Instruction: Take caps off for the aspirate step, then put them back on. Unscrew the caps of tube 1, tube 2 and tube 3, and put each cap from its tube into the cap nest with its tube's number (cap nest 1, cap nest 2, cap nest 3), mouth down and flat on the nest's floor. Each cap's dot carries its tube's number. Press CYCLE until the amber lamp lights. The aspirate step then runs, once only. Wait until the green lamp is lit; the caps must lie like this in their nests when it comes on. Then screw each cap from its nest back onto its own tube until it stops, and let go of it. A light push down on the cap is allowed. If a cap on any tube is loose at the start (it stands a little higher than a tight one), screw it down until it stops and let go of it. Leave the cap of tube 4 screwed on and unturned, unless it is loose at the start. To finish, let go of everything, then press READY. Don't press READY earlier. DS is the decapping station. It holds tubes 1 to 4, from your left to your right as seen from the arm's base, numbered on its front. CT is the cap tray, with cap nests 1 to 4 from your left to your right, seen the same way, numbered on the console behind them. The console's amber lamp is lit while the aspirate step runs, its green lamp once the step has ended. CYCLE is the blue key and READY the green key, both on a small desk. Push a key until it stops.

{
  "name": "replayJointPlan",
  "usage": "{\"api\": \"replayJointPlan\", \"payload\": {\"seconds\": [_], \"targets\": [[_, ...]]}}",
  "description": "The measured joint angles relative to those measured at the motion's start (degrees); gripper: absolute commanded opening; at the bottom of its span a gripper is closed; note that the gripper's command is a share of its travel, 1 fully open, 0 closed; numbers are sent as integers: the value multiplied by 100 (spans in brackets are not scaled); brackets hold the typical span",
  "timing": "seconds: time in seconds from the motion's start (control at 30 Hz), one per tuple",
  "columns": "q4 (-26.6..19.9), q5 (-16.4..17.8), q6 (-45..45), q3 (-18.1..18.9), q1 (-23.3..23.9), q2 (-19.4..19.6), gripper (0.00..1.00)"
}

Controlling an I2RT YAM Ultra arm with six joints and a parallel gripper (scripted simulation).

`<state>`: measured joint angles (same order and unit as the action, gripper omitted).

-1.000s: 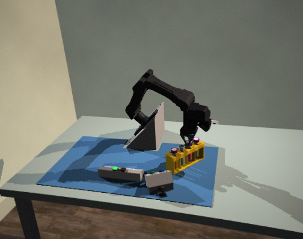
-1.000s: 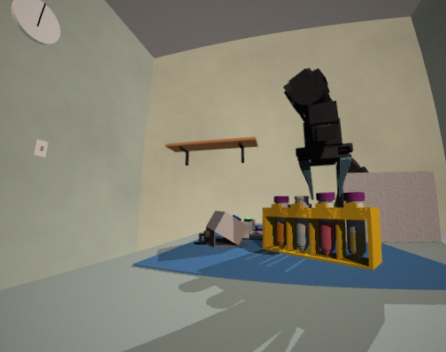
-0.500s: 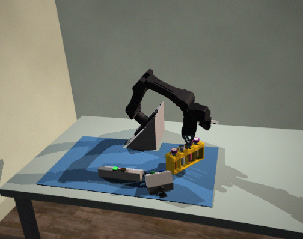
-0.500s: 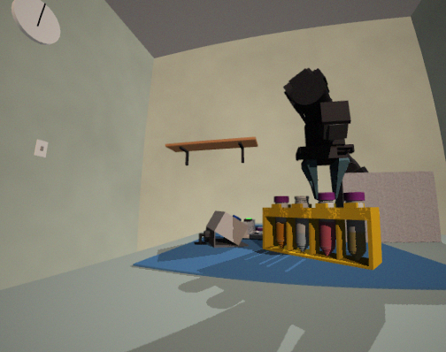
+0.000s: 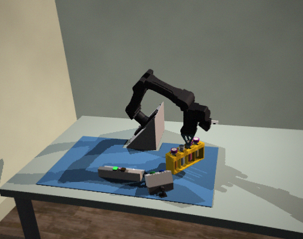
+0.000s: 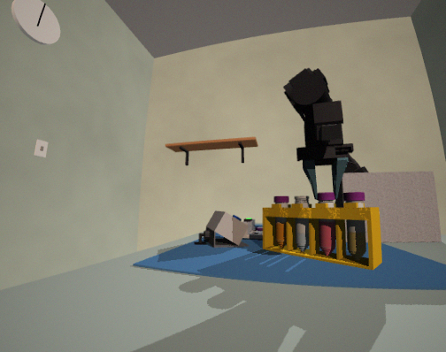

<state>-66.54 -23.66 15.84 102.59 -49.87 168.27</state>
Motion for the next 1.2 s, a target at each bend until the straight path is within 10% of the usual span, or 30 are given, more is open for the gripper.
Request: {"api": "replayJointPlan", "payload": {"seconds": [0.8, 0.83, 1.2], "targets": [[11, -9, -3578, -9, 4, -2, 0], [11, -9, -3630, -9, 4, -2, 49], [20, -7, -3825, -11, 7, 0, 49]]}}
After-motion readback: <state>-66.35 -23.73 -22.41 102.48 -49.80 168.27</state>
